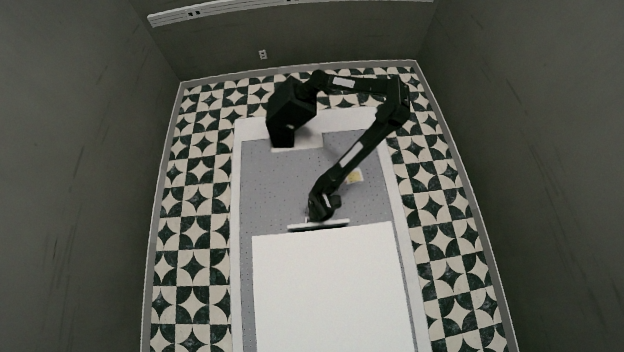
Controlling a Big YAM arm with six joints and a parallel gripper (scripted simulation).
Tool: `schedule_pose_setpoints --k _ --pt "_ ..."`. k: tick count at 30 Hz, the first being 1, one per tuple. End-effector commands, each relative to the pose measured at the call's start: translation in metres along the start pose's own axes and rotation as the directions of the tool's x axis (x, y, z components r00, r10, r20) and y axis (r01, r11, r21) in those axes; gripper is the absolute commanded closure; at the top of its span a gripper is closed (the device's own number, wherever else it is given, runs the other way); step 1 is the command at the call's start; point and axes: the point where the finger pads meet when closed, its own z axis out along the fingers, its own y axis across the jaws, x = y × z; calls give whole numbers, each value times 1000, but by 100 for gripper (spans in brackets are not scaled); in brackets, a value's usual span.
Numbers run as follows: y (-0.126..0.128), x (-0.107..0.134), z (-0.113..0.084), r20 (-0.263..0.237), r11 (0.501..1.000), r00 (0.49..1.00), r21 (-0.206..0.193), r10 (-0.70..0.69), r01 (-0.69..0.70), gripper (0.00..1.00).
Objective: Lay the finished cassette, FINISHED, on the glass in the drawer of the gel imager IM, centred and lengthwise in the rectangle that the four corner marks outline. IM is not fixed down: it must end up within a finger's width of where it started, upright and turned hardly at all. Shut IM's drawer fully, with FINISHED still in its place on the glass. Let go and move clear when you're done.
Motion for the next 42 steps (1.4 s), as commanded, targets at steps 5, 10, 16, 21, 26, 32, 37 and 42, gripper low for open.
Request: schedule_pose_setpoints --k 5,10,16,21,26,32,37,42 --pt "19 -6 5 4 999 1000 -40 4 -4 93" --pt "19 -6 5 4 999 1000 -40 4 -4 93" --pt "19 -6 5 4 999 1000 -40 4 -4 93" --pt "19 -6 5 4 999 1000 -40 4 -4 93" --pt "19 -6 5 4 999 1000 -40 4 -4 93" --pt "19 -6 5 4 999 1000 -40 4 -4 93" --pt "12 -7 7 8 998 1000 -65 -15 15 93" --pt "30 -4 4 3 991 1000 -133 -3 3 93"
